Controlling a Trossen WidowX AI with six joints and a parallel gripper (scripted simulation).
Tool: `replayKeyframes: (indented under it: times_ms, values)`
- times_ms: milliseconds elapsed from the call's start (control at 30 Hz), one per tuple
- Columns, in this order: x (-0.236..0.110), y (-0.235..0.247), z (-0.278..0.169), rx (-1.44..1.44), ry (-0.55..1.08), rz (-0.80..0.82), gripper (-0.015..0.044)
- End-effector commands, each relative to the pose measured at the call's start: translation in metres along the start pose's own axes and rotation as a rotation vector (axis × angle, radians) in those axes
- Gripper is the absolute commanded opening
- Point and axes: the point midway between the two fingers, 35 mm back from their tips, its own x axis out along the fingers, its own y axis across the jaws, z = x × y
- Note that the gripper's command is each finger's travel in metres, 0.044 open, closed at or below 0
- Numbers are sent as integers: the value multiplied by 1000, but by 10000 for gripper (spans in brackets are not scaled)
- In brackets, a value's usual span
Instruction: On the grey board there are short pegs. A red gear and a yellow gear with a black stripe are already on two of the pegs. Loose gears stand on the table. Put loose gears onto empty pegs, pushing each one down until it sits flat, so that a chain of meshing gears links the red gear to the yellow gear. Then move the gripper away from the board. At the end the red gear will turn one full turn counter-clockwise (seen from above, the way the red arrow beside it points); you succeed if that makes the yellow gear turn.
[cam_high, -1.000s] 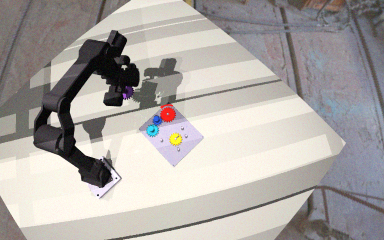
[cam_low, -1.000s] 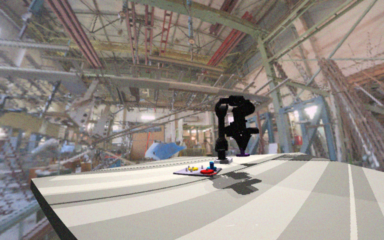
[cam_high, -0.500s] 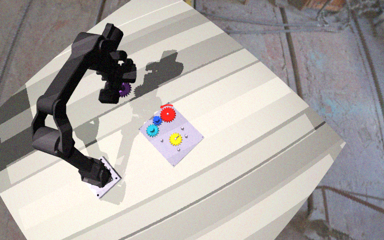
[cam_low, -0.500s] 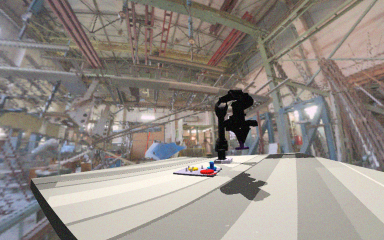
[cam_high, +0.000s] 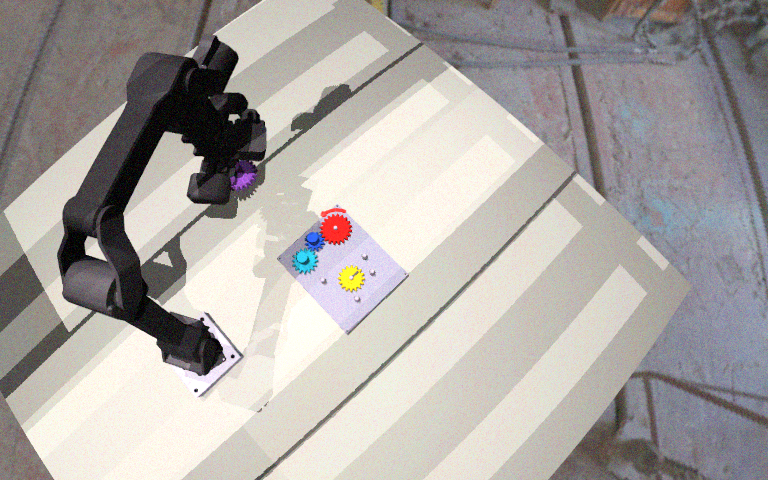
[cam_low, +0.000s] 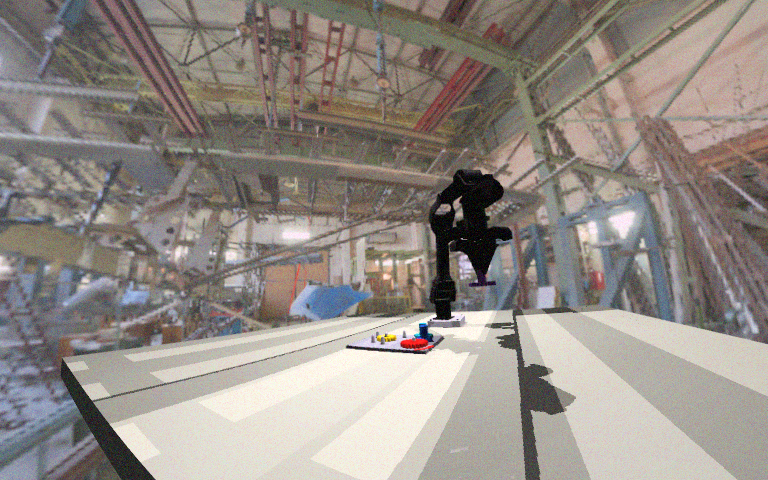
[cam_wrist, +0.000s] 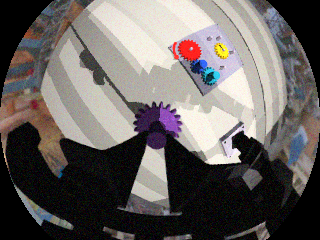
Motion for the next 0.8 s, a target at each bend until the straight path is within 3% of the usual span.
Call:
replayKeyframes:
  times_ms: [0, 767]
  values:
    - [-3, 0, 4, 5, -5, 8, 0]
    - [15, -25, 52, 4, -8, 4, 0]
